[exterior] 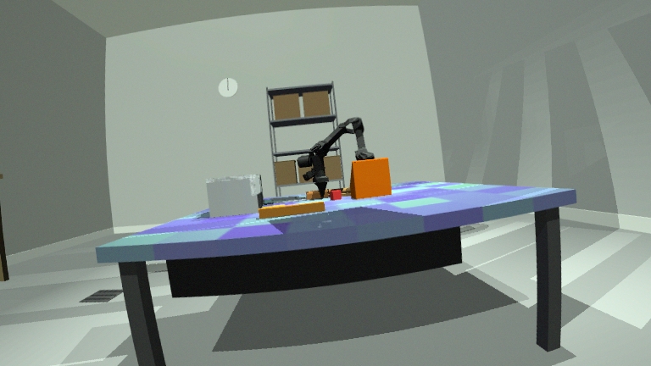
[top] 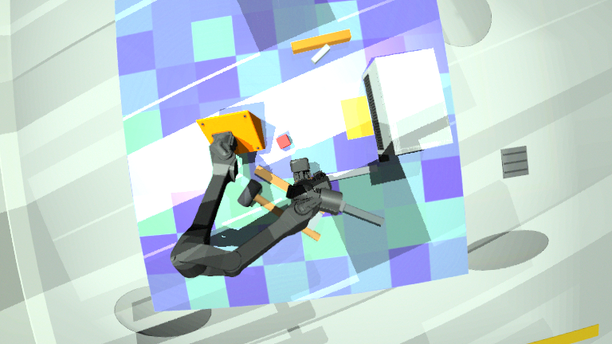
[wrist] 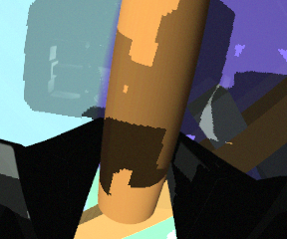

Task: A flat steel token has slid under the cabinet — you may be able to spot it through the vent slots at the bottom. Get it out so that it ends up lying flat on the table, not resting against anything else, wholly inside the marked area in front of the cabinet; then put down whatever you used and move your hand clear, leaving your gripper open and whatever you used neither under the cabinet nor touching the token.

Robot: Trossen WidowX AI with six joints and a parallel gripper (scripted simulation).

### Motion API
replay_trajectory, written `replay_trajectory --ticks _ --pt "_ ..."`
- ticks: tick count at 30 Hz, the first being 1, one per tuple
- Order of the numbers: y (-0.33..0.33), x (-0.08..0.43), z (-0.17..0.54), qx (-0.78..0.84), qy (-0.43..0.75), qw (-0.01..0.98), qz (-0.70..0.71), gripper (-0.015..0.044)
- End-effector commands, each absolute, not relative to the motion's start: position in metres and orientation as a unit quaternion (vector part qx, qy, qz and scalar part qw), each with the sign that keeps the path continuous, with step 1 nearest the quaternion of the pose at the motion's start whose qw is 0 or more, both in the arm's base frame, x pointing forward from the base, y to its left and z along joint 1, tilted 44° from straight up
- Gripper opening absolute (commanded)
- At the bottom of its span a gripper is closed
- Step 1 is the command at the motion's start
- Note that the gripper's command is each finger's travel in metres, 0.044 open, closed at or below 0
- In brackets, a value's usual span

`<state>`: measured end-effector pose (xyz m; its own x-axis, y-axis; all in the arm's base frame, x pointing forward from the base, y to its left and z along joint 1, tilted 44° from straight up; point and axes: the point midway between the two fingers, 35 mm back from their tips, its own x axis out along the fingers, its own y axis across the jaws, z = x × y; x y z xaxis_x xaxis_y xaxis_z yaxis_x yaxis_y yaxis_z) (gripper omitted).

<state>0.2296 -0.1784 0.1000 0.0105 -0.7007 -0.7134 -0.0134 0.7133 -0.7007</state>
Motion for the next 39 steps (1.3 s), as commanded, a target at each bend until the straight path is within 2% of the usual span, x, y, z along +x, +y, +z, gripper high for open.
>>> replay_trajectory --ticks 1,39 --pt "-0.1777 0.2305 0.101 -0.284 0.655 0.653 -0.252 0.0" --pt "-0.1778 0.2325 0.1011 -0.377 0.685 0.605 -0.154 0.0"
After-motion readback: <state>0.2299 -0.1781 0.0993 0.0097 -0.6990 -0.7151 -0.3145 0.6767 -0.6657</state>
